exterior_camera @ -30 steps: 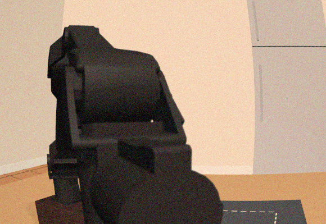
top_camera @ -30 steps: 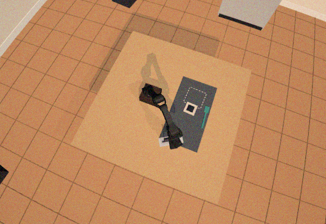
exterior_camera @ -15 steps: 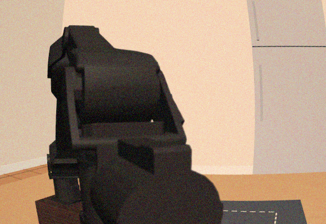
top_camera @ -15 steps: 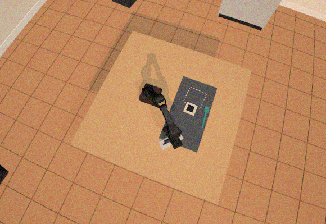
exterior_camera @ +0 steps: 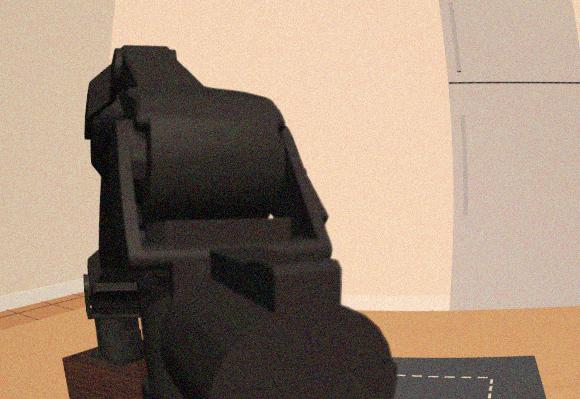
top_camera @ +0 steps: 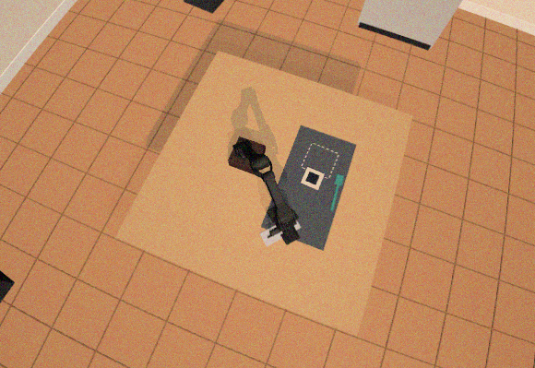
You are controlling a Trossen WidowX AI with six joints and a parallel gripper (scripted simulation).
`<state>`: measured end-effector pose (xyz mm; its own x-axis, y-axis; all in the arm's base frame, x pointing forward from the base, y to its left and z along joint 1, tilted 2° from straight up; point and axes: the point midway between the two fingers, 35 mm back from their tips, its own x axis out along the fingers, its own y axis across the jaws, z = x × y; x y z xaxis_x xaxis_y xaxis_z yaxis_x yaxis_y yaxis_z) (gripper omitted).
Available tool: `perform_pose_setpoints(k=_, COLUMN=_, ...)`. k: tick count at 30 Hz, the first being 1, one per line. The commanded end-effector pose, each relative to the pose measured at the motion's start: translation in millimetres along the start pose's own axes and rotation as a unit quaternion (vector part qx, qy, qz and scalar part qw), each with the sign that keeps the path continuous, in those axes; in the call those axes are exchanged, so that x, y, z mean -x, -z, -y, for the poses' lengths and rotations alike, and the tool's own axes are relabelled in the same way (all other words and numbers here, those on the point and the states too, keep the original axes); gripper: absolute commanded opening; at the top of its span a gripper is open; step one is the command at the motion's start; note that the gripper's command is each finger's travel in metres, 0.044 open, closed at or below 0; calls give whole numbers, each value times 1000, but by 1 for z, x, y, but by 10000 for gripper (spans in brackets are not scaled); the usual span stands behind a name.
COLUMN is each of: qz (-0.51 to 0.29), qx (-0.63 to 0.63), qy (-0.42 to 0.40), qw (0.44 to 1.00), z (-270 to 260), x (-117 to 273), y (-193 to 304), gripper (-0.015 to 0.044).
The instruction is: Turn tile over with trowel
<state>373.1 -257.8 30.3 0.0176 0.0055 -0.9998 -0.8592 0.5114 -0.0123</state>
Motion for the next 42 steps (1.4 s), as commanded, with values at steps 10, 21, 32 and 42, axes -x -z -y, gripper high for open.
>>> perform_pose_setpoints(k=10, qz=0, qx=4, qy=0, qw=1000, z=0, x=10, y=0, gripper=270)
perform_pose_setpoints(k=21, qz=0, qx=13, qy=-1, qw=1000, z=-3, x=44, y=0, gripper=270)
perform_pose_setpoints(k=32, qz=0, qx=4, qy=-1, qw=1000, z=-1, x=28, y=-1, gripper=270)
perform_pose_setpoints(k=42, qz=1, qx=-4, qy=-1, qw=1000, z=0, x=13, y=-1, gripper=270)
